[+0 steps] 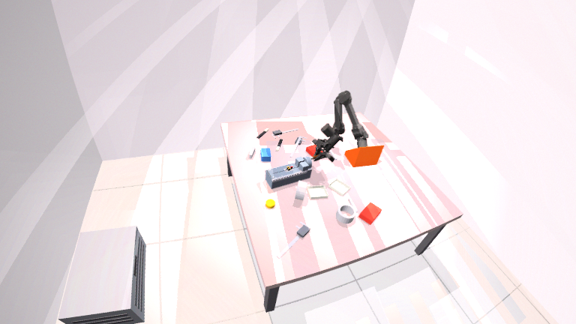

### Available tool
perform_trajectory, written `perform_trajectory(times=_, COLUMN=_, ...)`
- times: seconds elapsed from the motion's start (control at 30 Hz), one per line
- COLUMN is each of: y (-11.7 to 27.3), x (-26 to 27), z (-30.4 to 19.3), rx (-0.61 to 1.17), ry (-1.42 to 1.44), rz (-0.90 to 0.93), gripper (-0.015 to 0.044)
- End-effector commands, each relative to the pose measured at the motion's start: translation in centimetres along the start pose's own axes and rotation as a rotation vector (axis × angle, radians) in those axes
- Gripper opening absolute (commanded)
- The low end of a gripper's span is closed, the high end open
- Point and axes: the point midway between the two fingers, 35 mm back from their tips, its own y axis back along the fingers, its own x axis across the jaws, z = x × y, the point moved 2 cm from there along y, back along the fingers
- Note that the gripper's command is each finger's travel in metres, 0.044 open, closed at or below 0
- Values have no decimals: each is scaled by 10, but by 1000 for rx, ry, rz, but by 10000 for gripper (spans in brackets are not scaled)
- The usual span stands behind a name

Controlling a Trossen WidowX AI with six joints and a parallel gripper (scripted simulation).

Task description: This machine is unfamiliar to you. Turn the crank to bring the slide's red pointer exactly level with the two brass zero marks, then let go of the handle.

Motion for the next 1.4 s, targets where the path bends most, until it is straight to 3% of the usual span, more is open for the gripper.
perform_trajectory(times=0.0, y=0, x=5, z=0, rx=1, ry=2, rz=3, gripper=0)
perform_trajectory(times=1.37, y=-5, x=21, z=-5, rx=1, ry=2, rz=3, gripper=0)
